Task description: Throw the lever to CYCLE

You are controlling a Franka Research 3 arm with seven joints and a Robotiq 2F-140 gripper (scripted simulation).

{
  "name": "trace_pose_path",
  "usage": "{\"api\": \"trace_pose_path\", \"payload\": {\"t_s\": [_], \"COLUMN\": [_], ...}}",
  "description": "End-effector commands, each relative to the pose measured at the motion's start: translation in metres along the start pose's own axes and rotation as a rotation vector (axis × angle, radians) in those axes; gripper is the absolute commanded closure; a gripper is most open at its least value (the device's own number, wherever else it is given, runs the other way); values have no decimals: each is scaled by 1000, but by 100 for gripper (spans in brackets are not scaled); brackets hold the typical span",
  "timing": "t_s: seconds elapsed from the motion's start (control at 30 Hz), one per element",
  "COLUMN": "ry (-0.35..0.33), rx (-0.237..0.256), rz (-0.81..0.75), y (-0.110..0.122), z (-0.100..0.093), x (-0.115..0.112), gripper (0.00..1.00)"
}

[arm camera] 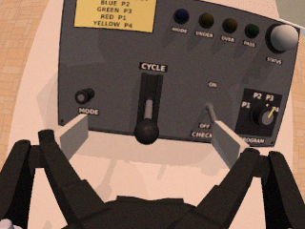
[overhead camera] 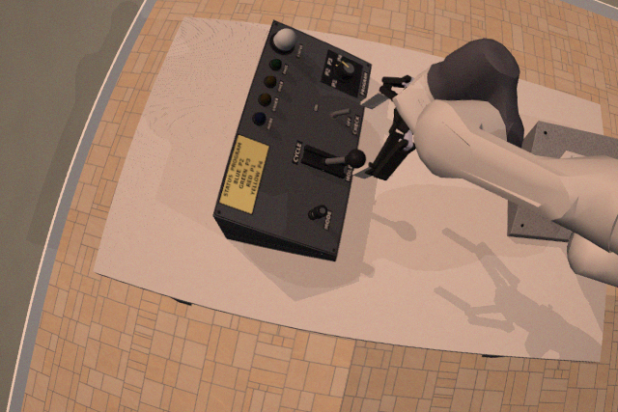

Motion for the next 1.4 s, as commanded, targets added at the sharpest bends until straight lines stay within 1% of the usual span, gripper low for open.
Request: {"api": "trace_pose_path", "payload": {"t_s": [0.0,0.6,0.63,1.37], "ry": [0,0,0,0], "rx": [7,7,7,7], "rz": [66,66,66,66], "y": [-2,-2,-2,-2], "z": [0,0,0,0], "x": [0,0,0,0], "gripper": [0,0,56,56]}}
Point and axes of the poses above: the point where the finger pads meet when closed, its own z axis out along the fingers, its own y axis across the jaws, x = y × z, the point moved 6 cm from there along -z, back along the fingers, and after that the axes turned 7 degrees about z, right-handed, at the moved point
